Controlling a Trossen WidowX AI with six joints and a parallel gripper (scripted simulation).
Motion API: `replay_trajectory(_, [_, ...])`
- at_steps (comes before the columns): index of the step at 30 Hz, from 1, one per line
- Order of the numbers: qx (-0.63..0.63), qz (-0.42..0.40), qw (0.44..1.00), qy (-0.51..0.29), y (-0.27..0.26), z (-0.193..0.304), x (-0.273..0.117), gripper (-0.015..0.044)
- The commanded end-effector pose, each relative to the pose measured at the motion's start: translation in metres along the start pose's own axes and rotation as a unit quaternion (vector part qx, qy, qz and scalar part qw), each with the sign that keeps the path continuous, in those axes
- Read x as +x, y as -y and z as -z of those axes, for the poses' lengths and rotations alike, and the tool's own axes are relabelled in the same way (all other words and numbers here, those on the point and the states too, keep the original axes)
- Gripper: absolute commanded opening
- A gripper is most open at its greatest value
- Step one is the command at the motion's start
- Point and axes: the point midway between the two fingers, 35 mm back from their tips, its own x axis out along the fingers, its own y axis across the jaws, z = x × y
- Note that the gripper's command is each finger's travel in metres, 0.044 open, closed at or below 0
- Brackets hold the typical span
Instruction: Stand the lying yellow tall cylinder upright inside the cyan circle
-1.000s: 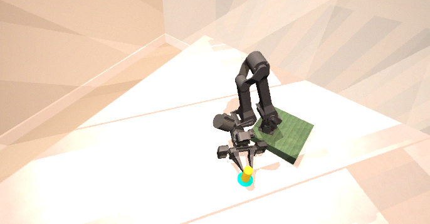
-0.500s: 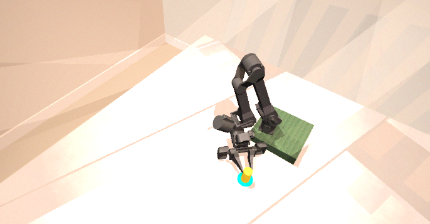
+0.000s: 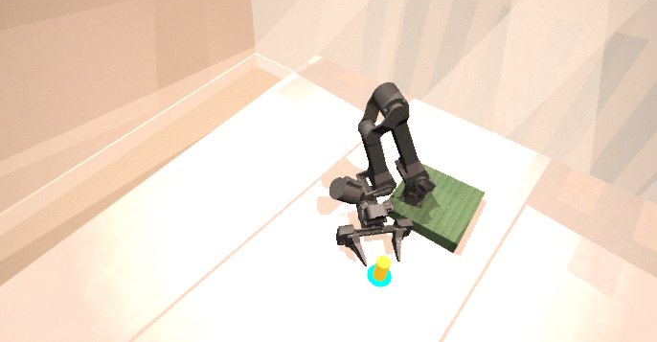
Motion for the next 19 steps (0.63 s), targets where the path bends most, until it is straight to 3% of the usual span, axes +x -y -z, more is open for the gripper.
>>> replay_trajectory(1, [-0.003,-0.001,1.000,0.002,0.002,-0.006,0.000,0.0400])
replay_trajectory(19, [-0.004,-0.002,1.000,0.003,0.010,-0.053,-0.003,0.0400])
